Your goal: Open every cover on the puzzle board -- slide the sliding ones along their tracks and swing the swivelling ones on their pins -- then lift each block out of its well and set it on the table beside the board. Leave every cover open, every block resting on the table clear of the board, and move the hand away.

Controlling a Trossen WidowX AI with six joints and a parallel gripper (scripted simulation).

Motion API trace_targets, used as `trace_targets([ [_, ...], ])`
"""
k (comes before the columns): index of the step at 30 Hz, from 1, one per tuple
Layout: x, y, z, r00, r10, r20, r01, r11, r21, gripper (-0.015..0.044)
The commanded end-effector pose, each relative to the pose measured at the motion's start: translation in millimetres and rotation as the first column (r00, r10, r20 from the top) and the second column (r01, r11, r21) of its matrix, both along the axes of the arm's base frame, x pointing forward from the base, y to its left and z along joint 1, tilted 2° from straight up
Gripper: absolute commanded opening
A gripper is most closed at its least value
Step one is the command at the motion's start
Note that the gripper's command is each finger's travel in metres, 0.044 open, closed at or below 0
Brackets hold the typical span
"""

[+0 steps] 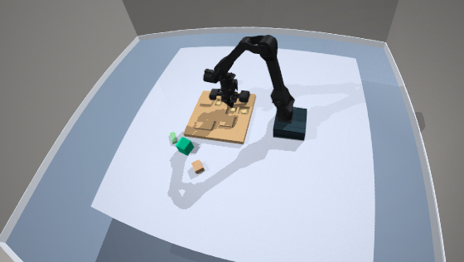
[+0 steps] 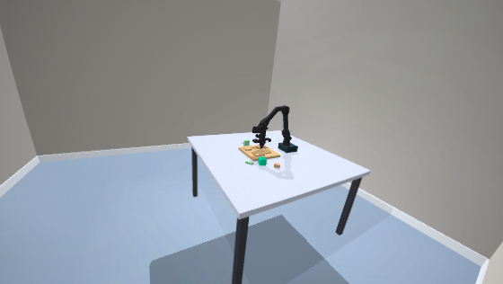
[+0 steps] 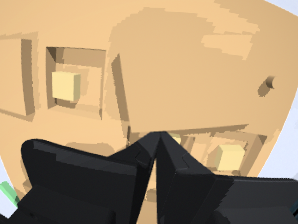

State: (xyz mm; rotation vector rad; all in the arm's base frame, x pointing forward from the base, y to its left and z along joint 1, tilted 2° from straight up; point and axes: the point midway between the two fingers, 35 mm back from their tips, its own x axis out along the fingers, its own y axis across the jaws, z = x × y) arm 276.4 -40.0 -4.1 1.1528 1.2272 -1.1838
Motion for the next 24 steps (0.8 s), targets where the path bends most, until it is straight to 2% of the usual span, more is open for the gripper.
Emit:
trace_targets([
  [1,3.6,-4.5,0.4,1.000,0.003,0.000,-0.003,1.000,-0.004,0.0000],
  [24,14.0,-17.2,12.8,1.000,0.003,0.001,-0.003,1.000,-0.005,0.0000],
])
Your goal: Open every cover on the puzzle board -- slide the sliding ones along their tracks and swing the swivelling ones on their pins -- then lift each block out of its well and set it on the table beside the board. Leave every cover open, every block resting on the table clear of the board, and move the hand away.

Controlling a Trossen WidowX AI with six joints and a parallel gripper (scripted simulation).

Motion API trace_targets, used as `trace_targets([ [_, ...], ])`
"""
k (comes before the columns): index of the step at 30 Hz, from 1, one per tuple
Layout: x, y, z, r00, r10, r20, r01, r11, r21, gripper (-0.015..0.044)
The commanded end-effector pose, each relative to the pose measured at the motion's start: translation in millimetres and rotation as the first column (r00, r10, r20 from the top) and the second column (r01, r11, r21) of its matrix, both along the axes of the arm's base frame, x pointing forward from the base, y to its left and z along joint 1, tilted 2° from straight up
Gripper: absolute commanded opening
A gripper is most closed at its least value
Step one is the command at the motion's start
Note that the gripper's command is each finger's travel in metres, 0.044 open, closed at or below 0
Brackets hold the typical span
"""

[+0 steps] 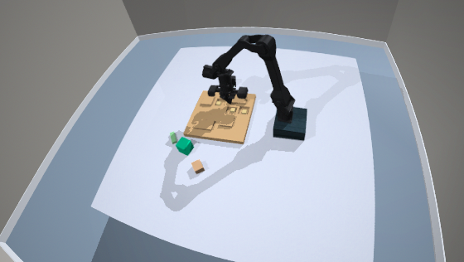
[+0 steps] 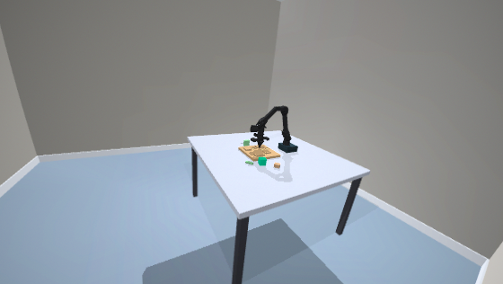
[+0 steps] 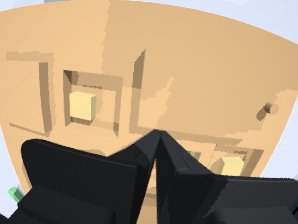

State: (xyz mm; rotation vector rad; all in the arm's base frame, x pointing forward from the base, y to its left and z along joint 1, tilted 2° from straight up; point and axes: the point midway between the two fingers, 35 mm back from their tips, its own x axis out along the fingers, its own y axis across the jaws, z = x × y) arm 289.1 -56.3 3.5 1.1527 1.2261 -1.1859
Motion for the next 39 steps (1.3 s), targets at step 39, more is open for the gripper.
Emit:
trace_targets([
  [39,23.0,33.3,42.2,0.942,0.335,0.007,-0.335,0.942,0.001,0.0000],
])
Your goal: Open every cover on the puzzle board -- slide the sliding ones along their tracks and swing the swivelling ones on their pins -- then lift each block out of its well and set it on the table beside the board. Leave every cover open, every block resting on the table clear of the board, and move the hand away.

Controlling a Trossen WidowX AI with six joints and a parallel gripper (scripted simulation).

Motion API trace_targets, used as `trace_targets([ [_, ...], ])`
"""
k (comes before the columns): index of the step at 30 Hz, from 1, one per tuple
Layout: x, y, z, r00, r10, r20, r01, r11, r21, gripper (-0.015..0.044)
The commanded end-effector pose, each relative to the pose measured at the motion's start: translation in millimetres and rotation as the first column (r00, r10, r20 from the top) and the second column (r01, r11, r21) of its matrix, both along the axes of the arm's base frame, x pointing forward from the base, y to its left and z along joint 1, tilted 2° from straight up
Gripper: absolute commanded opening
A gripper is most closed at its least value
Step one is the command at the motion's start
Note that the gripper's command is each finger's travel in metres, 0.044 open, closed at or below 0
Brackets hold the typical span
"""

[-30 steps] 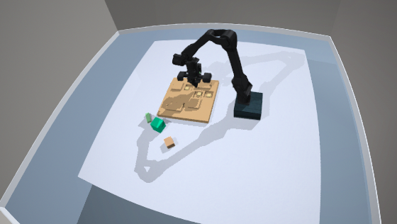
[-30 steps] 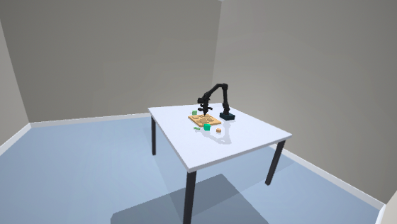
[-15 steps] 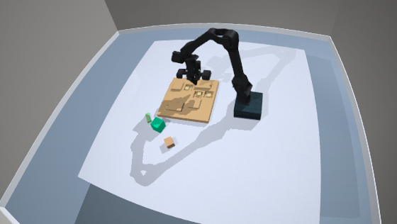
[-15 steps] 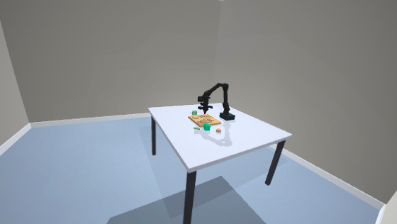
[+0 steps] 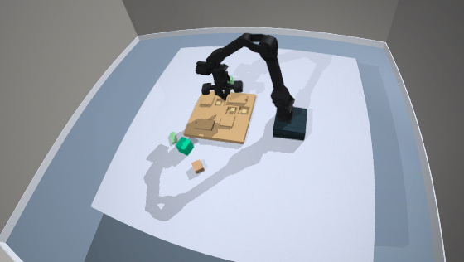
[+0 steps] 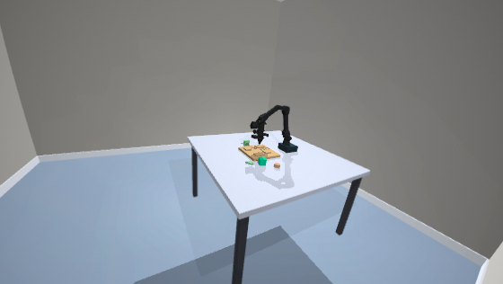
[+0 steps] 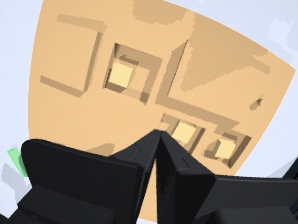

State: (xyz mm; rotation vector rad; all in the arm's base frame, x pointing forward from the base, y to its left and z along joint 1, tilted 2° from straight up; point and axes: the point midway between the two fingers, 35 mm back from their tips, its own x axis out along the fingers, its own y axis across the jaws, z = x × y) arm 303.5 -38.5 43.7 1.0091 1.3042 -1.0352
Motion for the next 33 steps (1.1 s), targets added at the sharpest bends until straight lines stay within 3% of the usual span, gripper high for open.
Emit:
trace_targets([
  [1,11.0,20.3,2.4,0.982,0.189,0.002,-0.189,0.982,0.002,0.0000],
  [10,27.6,66.5,5.8,0.829,0.560,-0.004,-0.560,0.829,0.007,0.0000],
  [19,36.6,116.8,8.3,0.542,0.840,-0.007,-0.840,0.542,0.014,0.0000],
  [27,37.7,162.9,9.8,0.220,0.976,-0.007,-0.975,0.220,0.020,0.0000],
  [33,37.5,166.8,9.9,0.191,0.982,-0.007,-0.981,0.191,0.021,0.0000],
])
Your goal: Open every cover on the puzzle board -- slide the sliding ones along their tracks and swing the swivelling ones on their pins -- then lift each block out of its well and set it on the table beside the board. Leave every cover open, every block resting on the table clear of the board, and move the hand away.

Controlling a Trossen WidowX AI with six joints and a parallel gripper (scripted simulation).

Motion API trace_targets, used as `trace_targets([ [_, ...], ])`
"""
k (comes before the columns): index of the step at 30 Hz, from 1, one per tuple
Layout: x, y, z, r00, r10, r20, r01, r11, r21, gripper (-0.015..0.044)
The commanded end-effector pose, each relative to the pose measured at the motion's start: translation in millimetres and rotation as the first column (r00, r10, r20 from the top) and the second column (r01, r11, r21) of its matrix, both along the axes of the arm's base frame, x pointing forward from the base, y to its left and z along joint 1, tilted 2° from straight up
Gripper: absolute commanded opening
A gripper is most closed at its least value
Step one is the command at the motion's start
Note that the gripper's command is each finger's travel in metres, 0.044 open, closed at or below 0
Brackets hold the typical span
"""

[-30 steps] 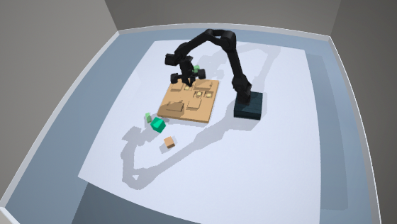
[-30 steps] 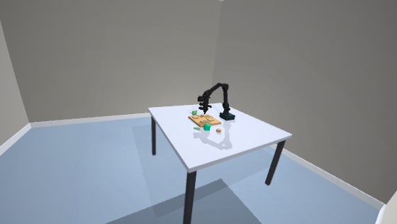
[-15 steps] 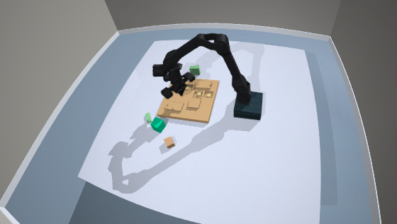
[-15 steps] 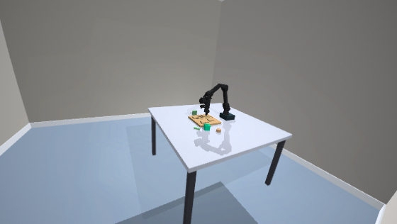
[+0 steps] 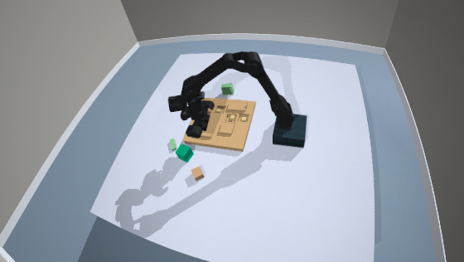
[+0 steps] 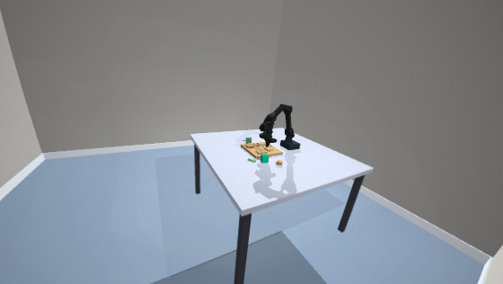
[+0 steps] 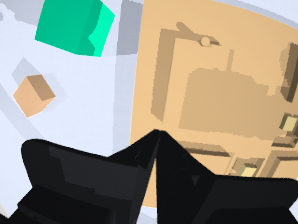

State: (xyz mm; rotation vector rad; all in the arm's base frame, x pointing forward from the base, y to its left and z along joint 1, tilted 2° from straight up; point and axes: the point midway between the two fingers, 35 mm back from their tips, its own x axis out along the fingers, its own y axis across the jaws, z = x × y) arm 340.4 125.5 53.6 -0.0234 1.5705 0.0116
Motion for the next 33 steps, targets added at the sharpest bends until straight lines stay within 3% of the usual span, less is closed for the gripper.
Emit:
trace_targets([
  [1,0.5,2.8,0.1,0.999,0.035,-0.003,-0.035,0.999,0.001,0.0000],
  [33,1.0,3.0,-8.2,0.999,0.035,-0.003,-0.035,0.999,0.001,0.0000],
])
